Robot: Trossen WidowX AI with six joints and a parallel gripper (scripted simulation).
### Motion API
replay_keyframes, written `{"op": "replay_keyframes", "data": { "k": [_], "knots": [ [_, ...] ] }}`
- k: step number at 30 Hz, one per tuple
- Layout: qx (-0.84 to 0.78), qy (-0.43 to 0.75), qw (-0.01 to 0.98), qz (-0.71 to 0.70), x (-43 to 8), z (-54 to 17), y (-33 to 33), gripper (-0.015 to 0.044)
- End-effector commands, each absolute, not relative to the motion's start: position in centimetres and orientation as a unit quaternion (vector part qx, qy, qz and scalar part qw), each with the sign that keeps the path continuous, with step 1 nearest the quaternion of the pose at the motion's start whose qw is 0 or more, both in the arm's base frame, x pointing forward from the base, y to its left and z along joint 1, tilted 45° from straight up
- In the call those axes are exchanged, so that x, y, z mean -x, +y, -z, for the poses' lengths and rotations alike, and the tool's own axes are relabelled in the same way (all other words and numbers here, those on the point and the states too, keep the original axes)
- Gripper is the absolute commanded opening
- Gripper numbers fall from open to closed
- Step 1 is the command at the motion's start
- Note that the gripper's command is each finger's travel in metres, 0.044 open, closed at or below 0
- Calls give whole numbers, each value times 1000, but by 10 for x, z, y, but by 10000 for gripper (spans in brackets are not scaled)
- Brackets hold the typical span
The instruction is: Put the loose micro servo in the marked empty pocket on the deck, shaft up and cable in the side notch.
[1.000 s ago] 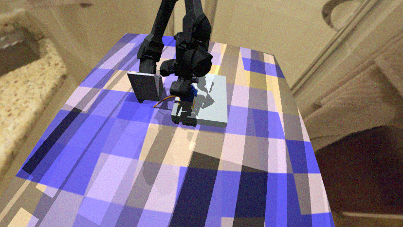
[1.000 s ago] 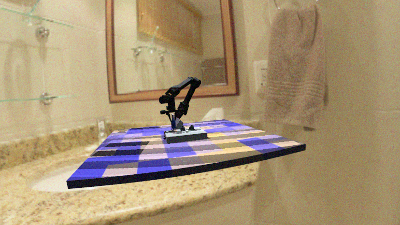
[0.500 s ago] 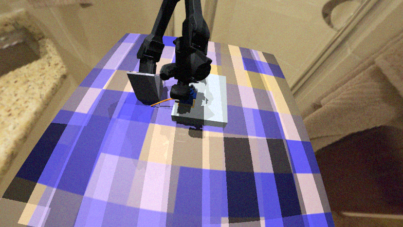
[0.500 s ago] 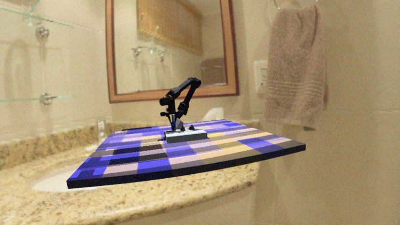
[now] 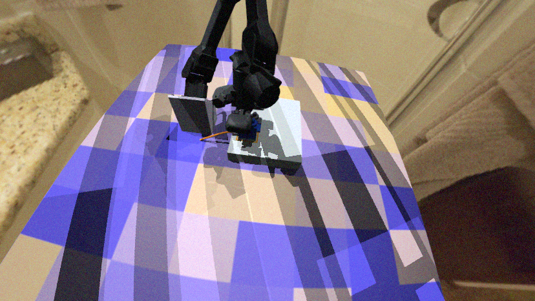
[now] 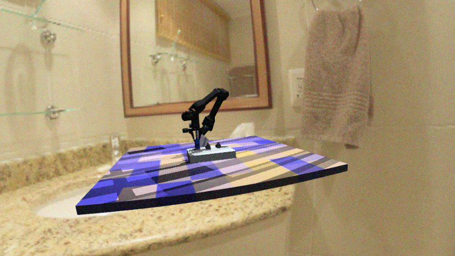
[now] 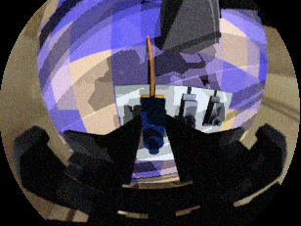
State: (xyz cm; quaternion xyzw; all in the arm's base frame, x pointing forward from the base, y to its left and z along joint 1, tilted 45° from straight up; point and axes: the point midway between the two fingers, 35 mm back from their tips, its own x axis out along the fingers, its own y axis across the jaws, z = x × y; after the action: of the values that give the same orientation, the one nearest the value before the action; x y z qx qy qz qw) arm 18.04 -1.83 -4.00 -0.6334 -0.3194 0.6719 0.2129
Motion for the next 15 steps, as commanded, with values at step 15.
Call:
{"op": "replay_keyframes", "data": {
  "k": [15],
  "knots": [
    [634,-318,216,-671,-179,51,-7,0]
  ]
}}
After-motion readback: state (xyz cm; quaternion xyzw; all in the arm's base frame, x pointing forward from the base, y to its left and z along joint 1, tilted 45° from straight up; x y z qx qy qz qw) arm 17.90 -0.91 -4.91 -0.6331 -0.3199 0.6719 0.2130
